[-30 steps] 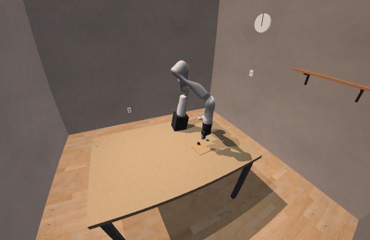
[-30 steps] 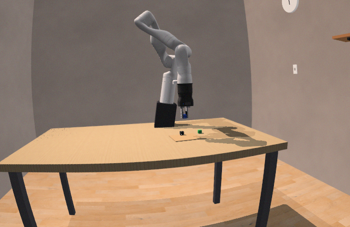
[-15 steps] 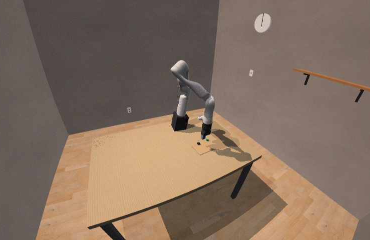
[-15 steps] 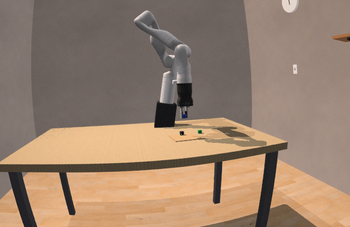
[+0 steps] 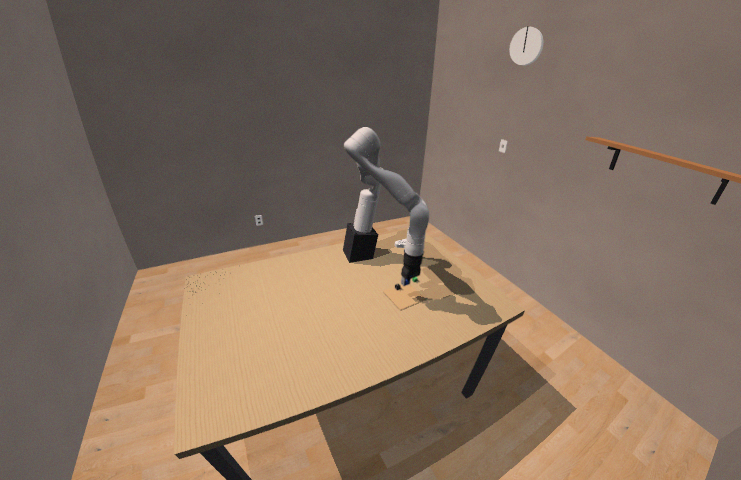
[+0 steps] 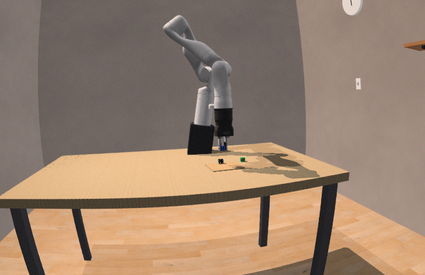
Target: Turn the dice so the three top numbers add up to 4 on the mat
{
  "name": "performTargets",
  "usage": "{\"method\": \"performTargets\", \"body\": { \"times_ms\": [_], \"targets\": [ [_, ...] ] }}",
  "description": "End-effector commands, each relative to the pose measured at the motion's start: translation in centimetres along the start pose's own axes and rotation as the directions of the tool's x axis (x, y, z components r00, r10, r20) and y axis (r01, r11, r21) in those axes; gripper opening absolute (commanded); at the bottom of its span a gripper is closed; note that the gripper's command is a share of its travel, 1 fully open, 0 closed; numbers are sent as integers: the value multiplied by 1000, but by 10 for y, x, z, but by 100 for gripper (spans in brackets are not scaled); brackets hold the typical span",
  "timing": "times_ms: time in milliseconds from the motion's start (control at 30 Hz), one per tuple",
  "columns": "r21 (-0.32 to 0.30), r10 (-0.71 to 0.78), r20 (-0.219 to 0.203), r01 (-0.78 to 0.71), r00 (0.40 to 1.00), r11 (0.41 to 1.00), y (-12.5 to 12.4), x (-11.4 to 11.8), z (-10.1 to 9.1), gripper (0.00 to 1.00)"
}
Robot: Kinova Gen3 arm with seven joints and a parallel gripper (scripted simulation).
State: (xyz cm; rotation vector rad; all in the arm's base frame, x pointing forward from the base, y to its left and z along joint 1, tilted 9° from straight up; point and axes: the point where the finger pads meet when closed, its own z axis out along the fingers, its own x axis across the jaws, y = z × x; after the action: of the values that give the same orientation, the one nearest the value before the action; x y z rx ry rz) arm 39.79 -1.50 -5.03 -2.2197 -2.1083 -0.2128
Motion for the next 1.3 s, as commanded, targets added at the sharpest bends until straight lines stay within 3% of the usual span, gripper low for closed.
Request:
{"method": "performTargets", "body": {
  "times_ms": [0, 500, 1267],
  "targets": [
    [14, -8, -9, 8, 1000, 1000, -5, 6, 16, 40],
    [14, -7, -9, 8, 1000, 1000, -6, 7, 62, 40],
    [14, -8, -9, 8, 1000, 1000, -6, 7, 64, 40]
  ]
}}
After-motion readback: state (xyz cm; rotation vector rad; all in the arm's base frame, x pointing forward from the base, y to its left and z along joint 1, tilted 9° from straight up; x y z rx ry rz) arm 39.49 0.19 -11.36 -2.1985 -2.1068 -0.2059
